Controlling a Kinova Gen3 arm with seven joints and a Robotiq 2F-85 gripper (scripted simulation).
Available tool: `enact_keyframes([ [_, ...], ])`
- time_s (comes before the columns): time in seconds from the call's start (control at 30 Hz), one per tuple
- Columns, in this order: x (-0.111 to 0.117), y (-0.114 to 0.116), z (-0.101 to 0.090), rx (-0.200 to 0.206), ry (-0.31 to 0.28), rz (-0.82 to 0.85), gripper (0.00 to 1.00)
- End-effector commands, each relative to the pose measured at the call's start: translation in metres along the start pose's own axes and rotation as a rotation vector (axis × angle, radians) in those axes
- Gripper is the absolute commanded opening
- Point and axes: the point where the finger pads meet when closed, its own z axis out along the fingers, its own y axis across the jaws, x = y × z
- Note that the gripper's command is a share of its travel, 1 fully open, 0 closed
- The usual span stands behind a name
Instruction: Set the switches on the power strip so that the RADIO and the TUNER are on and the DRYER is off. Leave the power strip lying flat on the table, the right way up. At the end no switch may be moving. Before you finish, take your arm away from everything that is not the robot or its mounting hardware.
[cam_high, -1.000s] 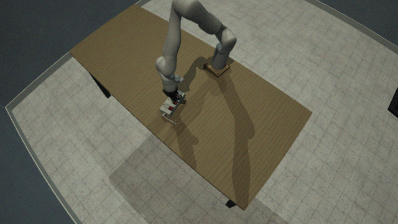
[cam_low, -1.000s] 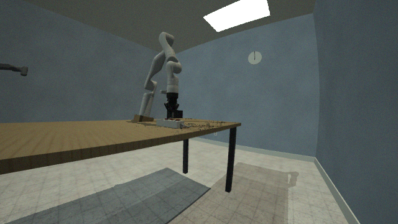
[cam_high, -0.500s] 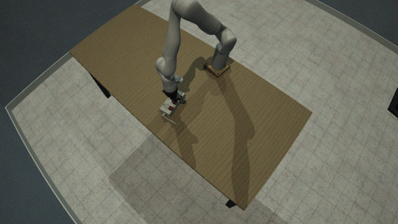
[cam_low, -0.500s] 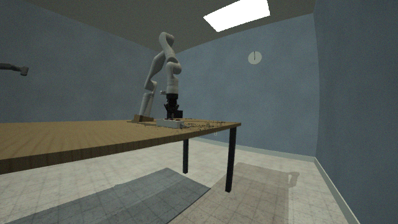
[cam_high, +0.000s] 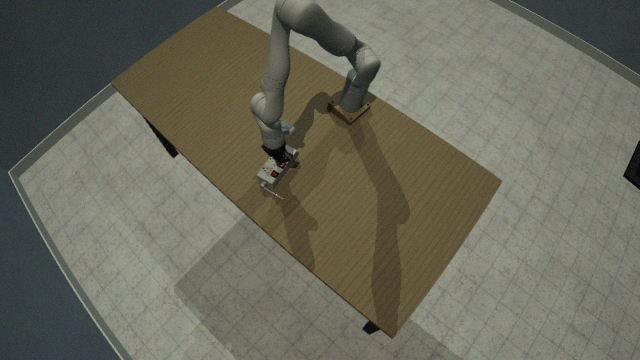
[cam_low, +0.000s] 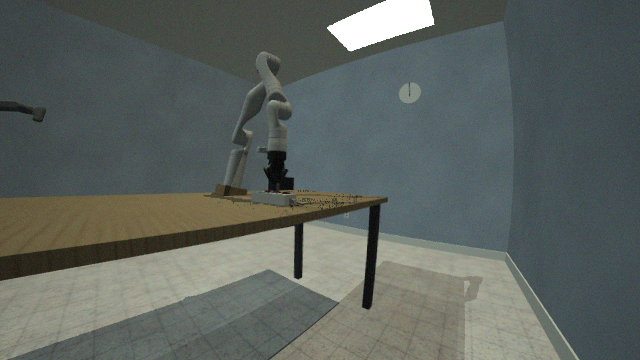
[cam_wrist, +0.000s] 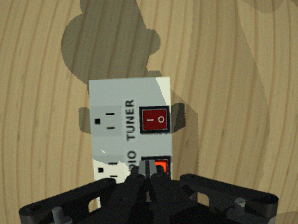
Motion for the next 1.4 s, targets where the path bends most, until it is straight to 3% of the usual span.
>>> enact_keyframes([
  [0.0, 0.001, 0.0, 0.002, 0.002, 0.0, 0.006, 0.0],
  [0.5, 0.003, 0.0, -0.002, -0.001, 0.007, 0.006, 0.0],
  [0.97, 0.0, 0.0, -0.038, 0.0, 0.002, 0.005, 0.0],
  [1.37, 0.001, 0.0, -0.04, 0.0, 0.002, 0.005, 0.0],
])
